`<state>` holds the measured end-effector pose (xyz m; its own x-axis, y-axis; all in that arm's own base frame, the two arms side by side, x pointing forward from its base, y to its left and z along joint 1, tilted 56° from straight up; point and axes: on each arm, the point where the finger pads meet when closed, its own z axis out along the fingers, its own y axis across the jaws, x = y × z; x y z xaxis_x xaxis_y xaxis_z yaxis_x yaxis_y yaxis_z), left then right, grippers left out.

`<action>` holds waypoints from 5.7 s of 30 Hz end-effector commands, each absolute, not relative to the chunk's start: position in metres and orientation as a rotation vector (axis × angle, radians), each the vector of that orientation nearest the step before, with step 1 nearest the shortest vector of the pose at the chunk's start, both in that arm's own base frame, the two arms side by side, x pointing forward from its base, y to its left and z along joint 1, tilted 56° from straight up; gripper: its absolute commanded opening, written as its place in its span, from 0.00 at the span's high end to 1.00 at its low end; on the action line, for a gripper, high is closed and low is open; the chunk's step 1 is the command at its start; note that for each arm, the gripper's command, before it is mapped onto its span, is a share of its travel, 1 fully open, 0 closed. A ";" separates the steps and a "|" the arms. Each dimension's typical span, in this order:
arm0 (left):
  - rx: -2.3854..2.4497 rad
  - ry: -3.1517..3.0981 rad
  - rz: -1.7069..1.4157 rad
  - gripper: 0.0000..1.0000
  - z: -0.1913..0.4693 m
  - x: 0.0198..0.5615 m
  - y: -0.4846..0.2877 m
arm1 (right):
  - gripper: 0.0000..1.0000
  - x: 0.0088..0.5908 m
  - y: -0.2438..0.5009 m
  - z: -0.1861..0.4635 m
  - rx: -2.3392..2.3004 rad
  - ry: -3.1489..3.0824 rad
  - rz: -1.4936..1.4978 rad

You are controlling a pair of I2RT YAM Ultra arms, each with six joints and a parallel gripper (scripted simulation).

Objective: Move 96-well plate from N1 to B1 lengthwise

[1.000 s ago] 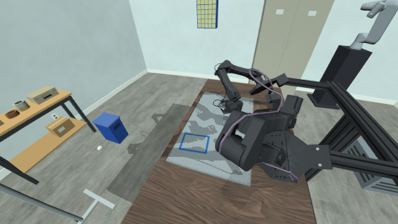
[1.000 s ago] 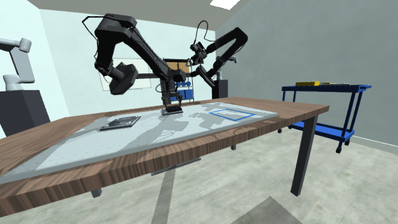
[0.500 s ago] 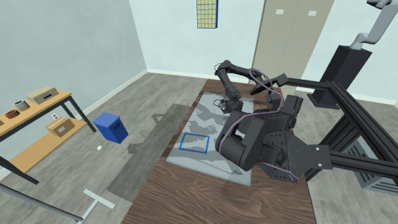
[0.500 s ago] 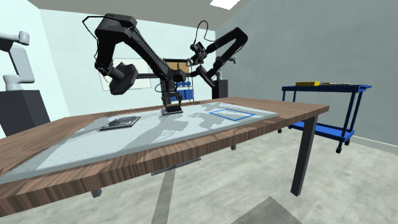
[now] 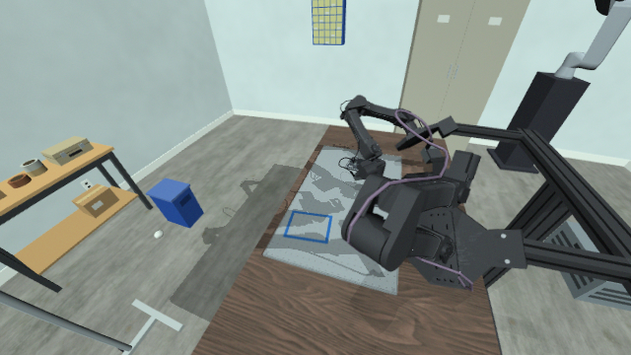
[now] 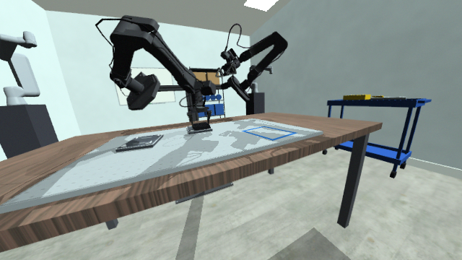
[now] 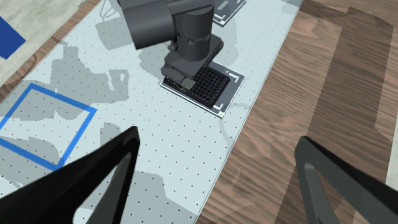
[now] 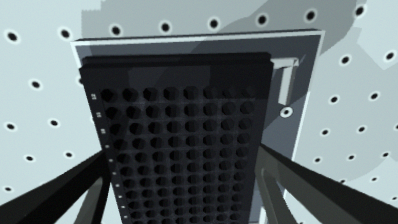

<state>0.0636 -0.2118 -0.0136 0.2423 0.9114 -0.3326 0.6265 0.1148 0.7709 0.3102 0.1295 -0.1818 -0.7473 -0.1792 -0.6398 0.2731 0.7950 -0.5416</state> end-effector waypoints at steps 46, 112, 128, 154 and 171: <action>1.591 1.467 0.377 0.00 -0.011 0.059 -0.220 | 0.22 0.283 0.117 -0.176 -0.007 2.261 -0.928; 1.591 1.467 0.377 0.00 -0.011 0.059 -0.220 | 0.00 0.239 0.184 -0.126 0.042 2.287 -0.850; 1.662 1.501 0.363 0.00 -0.038 0.068 -0.273 | 0.00 0.257 0.159 -0.083 -0.038 2.179 -0.831; 1.614 1.700 0.622 0.00 -0.158 0.259 -0.291 | 0.00 0.259 0.040 0.029 -0.418 2.119 -1.009; 1.590 1.755 0.681 0.00 -0.186 0.293 -0.264 | 0.00 0.276 -0.002 0.093 -0.371 2.099 -0.884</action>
<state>0.2885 -0.2542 -0.1818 -0.0633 0.9925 -0.1048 0.6410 0.1209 0.7580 0.2728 -0.0024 0.0819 -0.6821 -0.4729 -0.5577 0.0974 0.6972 -0.7103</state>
